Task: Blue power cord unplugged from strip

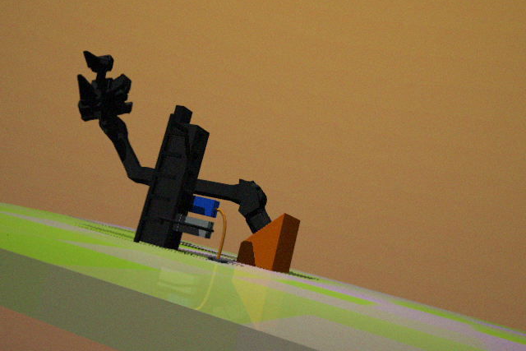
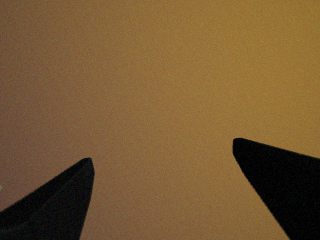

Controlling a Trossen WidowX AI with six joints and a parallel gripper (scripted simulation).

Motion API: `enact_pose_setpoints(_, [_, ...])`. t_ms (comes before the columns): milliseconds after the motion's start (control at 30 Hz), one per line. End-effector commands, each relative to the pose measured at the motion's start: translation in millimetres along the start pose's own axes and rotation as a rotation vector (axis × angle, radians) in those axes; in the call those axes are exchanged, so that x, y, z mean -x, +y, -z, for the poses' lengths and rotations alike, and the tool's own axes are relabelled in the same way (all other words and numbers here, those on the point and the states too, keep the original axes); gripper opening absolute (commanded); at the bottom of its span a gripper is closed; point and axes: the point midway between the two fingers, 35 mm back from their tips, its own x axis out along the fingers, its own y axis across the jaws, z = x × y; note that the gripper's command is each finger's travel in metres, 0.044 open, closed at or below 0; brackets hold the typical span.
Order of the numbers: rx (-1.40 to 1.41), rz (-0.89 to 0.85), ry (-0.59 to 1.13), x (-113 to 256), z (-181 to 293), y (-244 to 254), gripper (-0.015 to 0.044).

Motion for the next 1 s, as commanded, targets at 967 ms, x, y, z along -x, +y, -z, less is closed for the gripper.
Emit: enact_pose_setpoints(967, [2.591,0.022,-0.248,-75.7,-308.9,-71.6,0.0160])
